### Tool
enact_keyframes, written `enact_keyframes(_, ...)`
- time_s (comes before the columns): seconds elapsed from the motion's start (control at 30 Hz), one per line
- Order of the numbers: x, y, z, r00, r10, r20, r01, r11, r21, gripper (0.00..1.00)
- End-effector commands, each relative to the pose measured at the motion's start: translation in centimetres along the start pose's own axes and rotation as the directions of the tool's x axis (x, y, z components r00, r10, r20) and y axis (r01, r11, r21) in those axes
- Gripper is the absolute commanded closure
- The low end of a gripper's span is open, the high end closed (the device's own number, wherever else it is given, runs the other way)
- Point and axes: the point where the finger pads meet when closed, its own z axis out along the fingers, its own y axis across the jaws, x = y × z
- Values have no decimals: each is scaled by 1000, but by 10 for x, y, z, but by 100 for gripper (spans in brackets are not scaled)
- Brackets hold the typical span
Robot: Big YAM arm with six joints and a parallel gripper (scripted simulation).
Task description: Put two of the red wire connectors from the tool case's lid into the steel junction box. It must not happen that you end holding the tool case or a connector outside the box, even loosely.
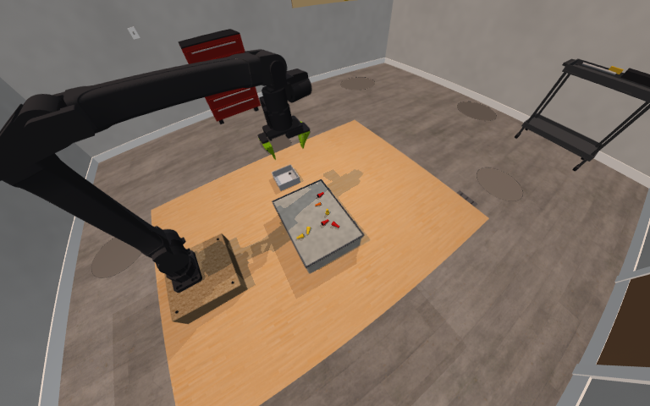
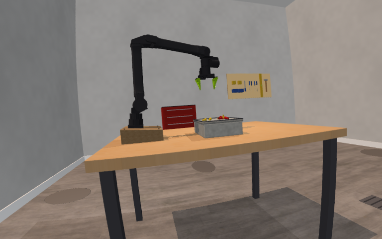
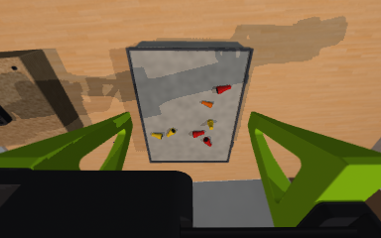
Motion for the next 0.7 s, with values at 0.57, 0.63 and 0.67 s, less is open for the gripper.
enact_keyframes(0.57, 1, -5, 1, 1000, 5, -4, -5, 1000, -9, 100)
enact_keyframes(0.63, 1, -5, 1, 1000, 5, -4, -5, 1000, -9, 100)
enact_keyframes(0.67, 1, -5, 1, 1000, 5, -4, -5, 1000, -9, 100)
